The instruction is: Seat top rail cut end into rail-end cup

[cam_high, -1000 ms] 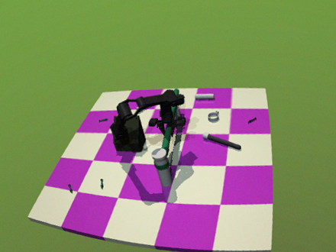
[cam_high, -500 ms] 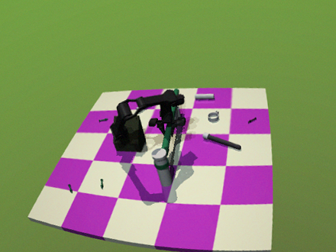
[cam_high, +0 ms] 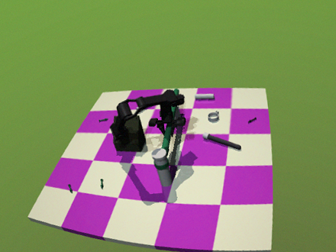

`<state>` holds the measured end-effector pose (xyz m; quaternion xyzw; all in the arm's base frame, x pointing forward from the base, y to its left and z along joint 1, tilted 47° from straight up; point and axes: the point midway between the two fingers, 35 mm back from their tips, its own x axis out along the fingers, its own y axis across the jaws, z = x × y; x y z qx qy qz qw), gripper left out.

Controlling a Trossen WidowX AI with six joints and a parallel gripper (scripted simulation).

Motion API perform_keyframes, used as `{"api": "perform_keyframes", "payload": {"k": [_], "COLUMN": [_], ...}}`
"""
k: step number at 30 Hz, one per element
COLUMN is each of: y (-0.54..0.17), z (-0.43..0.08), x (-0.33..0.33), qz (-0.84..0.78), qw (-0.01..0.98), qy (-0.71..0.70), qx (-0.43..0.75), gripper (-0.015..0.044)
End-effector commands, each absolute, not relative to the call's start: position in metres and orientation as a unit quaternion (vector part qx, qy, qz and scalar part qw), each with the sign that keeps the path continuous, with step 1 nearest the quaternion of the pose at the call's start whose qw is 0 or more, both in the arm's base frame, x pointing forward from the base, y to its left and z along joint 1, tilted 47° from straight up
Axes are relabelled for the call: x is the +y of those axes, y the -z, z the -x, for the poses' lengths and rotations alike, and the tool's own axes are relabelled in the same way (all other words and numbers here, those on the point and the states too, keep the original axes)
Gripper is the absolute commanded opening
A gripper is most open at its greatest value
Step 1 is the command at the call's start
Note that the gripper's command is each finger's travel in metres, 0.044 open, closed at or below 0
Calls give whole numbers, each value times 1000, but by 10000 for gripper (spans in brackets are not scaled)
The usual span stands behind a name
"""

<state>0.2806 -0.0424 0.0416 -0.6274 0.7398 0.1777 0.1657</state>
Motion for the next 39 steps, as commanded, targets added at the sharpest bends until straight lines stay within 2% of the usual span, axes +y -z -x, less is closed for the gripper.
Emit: {"api": "perform_keyframes", "payload": {"k": [1,39], "y": [-42,-47], "z": [-281,-281], "x": [-42,-41], "qz": [627,629], "qw": [166,160], "qy": [-178,-174], "qx": [740,741], "gripper": [0,0]}}
